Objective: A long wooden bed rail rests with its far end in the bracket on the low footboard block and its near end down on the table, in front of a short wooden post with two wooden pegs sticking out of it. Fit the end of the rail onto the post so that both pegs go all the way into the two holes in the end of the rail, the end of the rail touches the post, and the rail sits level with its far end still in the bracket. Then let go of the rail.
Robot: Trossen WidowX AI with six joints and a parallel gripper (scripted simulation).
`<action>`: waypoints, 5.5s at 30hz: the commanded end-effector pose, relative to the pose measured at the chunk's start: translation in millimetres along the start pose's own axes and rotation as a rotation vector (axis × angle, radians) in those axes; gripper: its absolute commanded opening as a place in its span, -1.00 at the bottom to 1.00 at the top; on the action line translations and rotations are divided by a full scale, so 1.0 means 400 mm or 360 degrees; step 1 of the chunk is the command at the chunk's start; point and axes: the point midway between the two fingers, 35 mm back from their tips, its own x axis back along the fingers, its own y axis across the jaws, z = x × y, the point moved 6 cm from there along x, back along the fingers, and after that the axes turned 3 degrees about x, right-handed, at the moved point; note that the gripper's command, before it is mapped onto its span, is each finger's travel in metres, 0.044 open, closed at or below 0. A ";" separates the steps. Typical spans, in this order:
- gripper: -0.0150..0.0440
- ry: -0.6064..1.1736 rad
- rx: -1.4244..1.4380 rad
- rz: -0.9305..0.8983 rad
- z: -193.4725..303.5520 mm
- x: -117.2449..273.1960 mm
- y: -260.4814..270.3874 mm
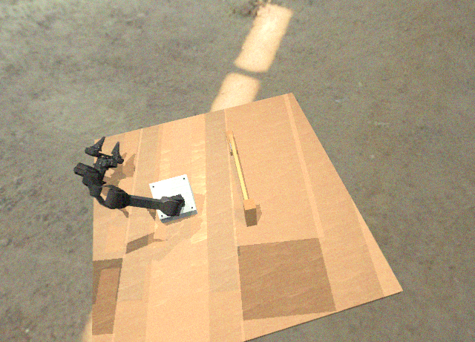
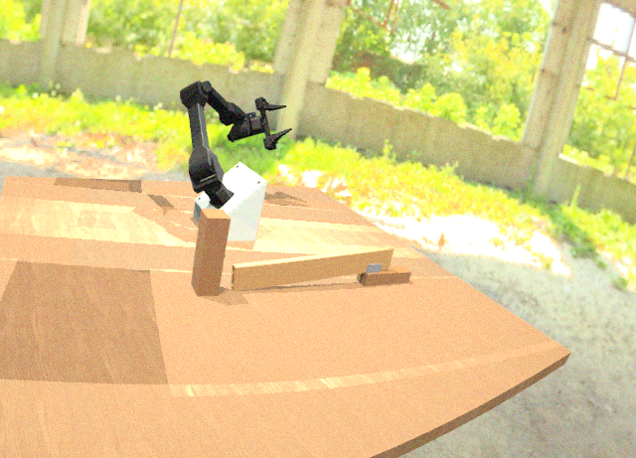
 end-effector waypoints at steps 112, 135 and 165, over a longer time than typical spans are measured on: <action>1.00 0.3453 0.1881 0.1187 -1.379 -0.332 -0.915; 0.91 0.3457 0.1879 0.1192 -1.361 -0.291 -0.982; -0.49 0.3457 0.1879 0.1192 -1.361 -0.291 -0.982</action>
